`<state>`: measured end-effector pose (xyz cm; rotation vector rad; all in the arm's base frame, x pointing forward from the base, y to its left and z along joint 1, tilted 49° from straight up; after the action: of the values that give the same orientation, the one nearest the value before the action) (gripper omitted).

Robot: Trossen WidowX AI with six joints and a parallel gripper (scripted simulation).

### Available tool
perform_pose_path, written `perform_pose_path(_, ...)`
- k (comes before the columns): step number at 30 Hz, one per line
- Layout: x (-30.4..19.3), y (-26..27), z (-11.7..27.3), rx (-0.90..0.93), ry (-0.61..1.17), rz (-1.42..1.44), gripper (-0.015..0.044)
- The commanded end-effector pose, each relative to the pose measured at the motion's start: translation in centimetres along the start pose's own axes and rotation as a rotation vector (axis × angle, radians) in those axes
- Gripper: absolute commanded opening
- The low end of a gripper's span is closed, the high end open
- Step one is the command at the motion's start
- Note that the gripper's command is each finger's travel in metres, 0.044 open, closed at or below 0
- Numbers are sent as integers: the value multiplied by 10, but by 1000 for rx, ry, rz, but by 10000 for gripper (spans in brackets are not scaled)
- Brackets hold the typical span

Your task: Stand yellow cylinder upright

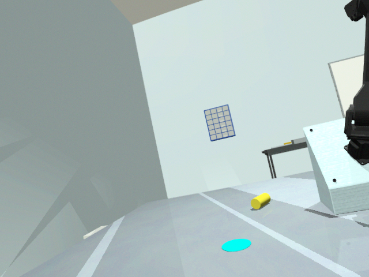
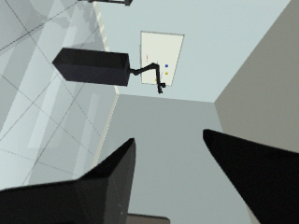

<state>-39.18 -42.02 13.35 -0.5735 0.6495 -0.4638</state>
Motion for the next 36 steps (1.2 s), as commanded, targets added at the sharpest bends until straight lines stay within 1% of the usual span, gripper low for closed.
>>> perform_pose_path(1,42,3,4,20,-95,46,309)
perform_pose_path(10,135,20,27,79,-312,170,309)
perform_pose_path(20,227,52,66,166,-535,311,309)
perform_pose_path(28,289,88,104,254,-695,425,309)
perform_pose_path(36,339,129,148,358,-836,540,309)
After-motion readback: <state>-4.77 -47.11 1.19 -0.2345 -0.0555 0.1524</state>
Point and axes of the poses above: the point midway between the two fingers, 35 mm back from their tips, its own z axis back along the fingers, its own y axis across the jaws, x = y × z, the point moved 4 cm from there along z, back along the fingers, and after that the axes turned 10 degrees about -z, right-handed, at the moved point
